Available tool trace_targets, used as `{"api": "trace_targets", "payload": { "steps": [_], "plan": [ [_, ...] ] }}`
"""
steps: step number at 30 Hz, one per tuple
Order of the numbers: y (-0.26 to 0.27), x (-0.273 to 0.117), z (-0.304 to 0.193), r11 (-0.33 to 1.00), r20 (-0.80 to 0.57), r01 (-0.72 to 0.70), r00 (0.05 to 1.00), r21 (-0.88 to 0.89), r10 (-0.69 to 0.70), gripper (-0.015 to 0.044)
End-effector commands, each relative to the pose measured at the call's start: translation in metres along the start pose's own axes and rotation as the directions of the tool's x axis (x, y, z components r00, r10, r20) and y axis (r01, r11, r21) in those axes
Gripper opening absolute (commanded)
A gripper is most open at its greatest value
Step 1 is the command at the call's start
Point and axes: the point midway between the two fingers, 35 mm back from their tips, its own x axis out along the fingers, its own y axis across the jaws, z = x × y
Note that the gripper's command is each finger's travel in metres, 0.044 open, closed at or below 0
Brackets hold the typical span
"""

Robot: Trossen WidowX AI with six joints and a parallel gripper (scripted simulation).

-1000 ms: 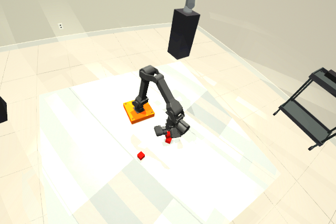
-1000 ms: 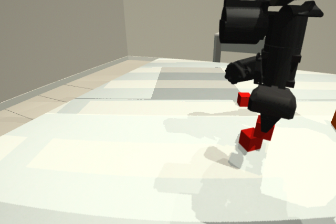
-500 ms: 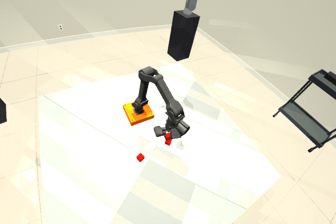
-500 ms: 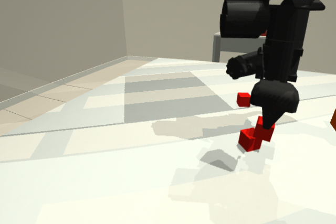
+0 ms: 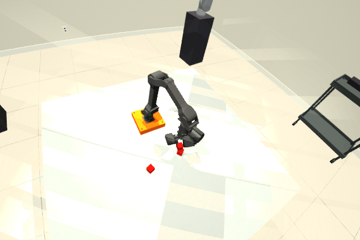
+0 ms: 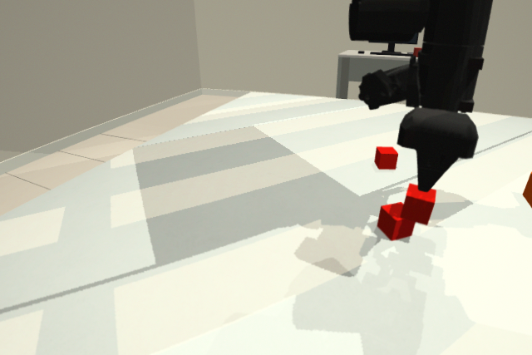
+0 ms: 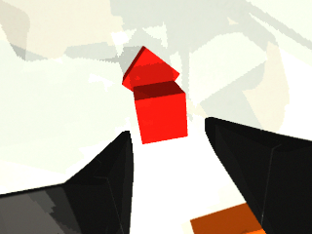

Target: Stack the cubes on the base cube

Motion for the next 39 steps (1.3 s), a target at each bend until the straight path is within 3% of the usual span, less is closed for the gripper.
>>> {"api": "trace_targets", "payload": {
  "steps": [1,11,22,28,35,39],
  "plan": [
    [-0.009,-0.003,0.008,0.998,0.001,0.000,1.000,0.066,0.000,0.0265],
    [-0.083,-0.023,0.053,0.866,0.006,0.001,1.000,0.501,-0.005,0.0265],
    [-0.182,-0.044,0.074,0.516,0.009,-0.003,1.000,0.856,-0.009,0.0265],
    [-0.196,-0.046,0.074,0.457,0.009,-0.003,1.000,0.890,-0.010,0.0265],
    [-0.196,0.009,0.075,0.457,0.009,-0.003,1.000,0.890,-0.010,0.0265],
    [-0.196,0.016,0.074,0.457,0.009,-0.003,1.000,0.890,-0.010,0.0265]
  ]
}}
